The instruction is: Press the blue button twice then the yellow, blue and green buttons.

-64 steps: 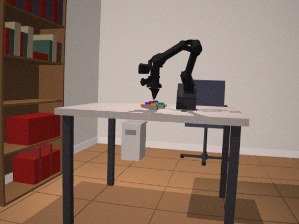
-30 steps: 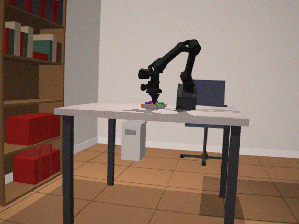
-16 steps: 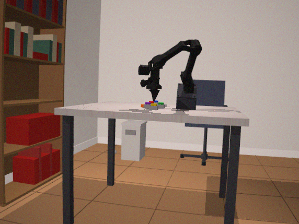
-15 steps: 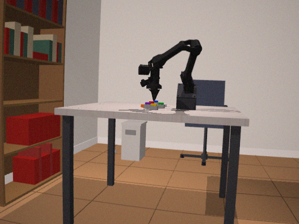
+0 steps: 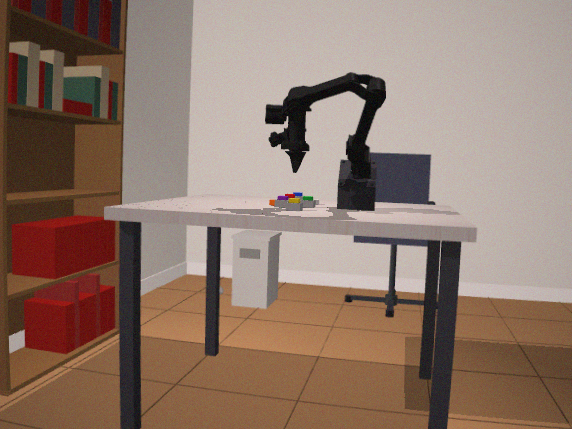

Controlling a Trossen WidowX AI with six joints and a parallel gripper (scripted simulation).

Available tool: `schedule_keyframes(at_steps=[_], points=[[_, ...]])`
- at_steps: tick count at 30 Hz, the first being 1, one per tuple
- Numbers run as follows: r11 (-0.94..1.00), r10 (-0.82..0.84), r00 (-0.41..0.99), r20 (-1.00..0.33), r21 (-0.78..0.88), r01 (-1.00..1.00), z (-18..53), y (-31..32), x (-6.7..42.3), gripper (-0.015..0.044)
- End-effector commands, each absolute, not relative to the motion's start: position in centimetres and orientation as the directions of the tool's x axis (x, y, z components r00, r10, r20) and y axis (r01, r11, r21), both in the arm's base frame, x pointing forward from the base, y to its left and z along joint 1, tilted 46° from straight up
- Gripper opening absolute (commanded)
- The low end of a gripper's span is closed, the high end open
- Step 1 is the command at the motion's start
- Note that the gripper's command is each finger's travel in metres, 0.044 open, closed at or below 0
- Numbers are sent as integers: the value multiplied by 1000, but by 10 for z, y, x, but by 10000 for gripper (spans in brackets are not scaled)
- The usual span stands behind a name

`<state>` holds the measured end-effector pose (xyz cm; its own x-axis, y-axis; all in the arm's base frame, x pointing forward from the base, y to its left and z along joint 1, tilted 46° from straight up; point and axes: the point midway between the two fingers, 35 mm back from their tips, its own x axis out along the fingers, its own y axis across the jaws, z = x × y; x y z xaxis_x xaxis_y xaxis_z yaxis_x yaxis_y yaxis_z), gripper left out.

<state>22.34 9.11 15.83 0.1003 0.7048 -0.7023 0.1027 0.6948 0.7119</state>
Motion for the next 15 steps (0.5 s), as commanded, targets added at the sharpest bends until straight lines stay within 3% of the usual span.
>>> schedule_keyframes(at_steps=[1,8,15], points=[[718,684,102,-722,692,80,149,72,239,20],[750,644,108,-757,653,106,97,-4,289,20],[756,636,99,-766,643,123,26,-89,303,20]])
